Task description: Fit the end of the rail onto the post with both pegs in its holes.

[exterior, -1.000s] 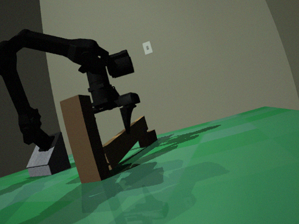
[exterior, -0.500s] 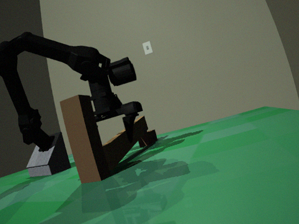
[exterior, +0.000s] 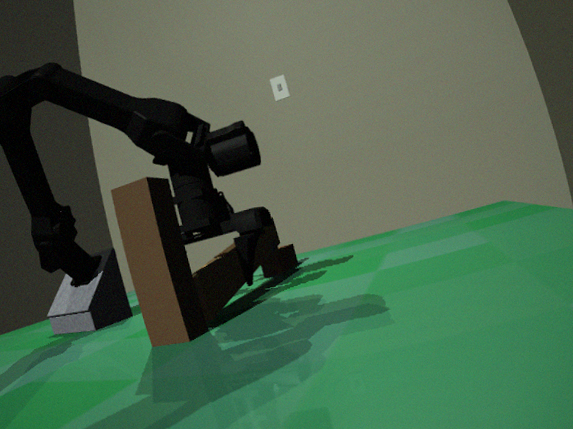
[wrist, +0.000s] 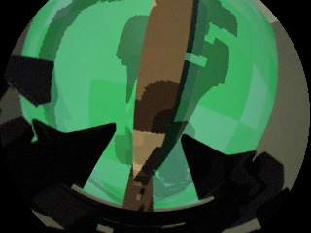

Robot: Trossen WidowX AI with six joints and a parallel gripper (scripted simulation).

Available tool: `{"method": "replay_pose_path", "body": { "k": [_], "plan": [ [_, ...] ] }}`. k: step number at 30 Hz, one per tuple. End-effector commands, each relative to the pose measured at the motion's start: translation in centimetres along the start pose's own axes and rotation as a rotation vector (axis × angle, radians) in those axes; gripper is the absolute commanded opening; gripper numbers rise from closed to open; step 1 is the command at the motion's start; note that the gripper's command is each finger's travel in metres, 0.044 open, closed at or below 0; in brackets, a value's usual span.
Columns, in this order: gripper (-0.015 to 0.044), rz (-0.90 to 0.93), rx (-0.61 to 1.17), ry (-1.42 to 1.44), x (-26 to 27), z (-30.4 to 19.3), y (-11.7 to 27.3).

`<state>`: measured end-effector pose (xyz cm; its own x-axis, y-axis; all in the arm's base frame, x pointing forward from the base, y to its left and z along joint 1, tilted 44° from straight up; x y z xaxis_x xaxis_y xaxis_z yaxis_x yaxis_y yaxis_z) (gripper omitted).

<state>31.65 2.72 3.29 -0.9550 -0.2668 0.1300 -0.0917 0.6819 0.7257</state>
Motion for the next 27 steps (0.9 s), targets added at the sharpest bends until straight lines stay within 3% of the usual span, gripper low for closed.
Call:
{"method": "replay_pose_path", "body": {
  "k": [1, 15, 22, 27],
  "plan": [
    [0.0414, 0.008, 0.004, 0.008, 0.21, 0.10, -0.54],
    [0.0046, 0.008, 0.004, 0.008, 0.21, 0.10, -0.54],
    [0.0000, 0.008, 0.004, 0.008, 0.21, 0.10, -0.54],
    [0.0000, 0.008, 0.004, 0.008, 0.21, 0.10, -0.54]
  ]
}}
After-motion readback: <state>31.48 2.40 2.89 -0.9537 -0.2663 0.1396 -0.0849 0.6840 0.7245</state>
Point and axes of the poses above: the point midway between the two fingers, 35 mm back from their tips, its own y axis back along the fingers, its own x axis across the jaws, z = x × y, the point moved 6 cm from there along y, back along the fingers, and after that the axes turned 3 degrees about y, right-handed, at the moved point
